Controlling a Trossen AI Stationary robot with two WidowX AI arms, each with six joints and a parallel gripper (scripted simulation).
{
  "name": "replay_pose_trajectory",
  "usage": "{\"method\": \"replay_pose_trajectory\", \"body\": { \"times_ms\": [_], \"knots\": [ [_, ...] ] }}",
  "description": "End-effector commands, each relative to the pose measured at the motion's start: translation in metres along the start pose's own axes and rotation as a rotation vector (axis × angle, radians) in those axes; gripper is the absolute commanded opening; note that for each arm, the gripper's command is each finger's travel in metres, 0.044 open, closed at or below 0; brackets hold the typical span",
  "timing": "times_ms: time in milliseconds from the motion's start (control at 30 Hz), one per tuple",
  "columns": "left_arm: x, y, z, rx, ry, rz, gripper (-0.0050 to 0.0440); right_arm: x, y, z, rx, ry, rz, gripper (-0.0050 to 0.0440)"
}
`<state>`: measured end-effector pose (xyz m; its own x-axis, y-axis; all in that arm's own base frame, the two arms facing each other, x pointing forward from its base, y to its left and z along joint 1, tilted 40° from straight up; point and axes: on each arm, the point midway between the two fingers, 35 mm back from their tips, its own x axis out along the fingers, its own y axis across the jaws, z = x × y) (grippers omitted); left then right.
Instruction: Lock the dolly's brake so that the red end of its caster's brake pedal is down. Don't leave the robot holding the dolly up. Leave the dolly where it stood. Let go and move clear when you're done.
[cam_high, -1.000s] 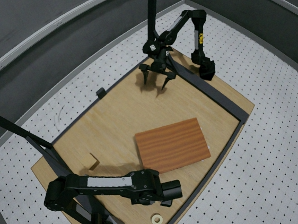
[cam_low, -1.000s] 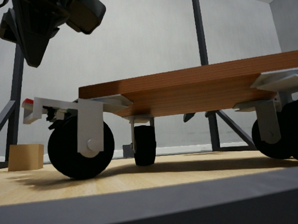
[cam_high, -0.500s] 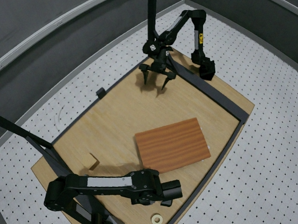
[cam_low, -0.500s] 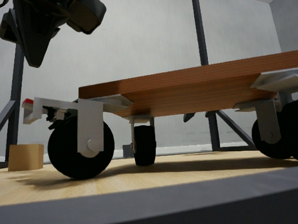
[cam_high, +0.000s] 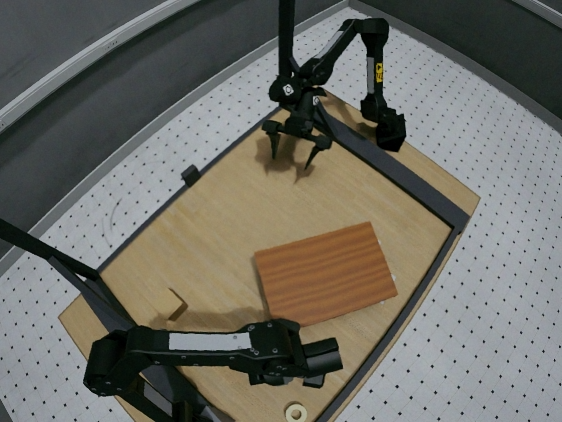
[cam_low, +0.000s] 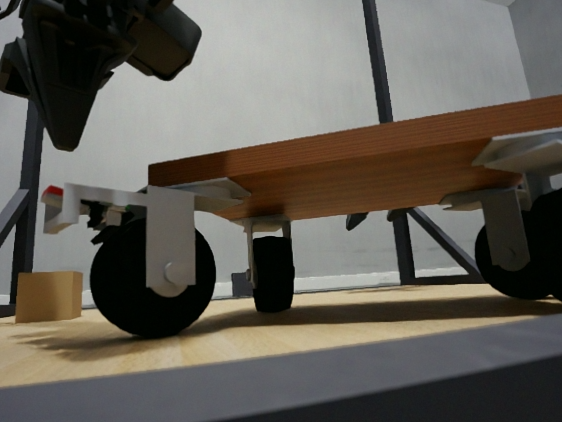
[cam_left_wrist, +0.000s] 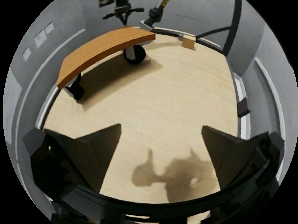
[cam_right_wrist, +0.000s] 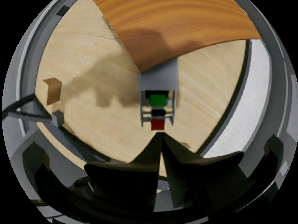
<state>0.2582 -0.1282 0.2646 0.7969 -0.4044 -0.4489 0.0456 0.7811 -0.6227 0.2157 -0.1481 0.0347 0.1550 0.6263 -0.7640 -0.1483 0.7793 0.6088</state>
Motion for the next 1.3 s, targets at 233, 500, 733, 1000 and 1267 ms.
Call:
{"method": "replay_pose_trajectory", "body": {
  "times_ms": [233,500,733,1000,1267],
  "knots": [
    [-0.003,-0.005,0.006,-0.004,-0.014,-0.013,0.044,0.012,0.001,0.0,0.005,0.001,0.003,-0.005],
    [-0.003,-0.005,0.006,-0.004,-0.014,-0.013,0.044,0.016,0.001,0.0,0.004,-0.001,0.002,-0.005],
    [-0.003,-0.005,0.006,-0.004,-0.014,-0.013,0.044,0.019,0.001,0.0,0.004,0.0,0.002,-0.005],
    [-0.003,-0.005,0.006,-0.004,-0.014,-0.013,0.044,0.025,0.001,0.0,0.004,0.0,0.002,-0.005],
    [-0.003,-0.005,0.006,-0.004,-0.014,-0.013,0.044,0.029,0.001,0.0,0.004,0.0,0.002,-0.005]
  ]
}}
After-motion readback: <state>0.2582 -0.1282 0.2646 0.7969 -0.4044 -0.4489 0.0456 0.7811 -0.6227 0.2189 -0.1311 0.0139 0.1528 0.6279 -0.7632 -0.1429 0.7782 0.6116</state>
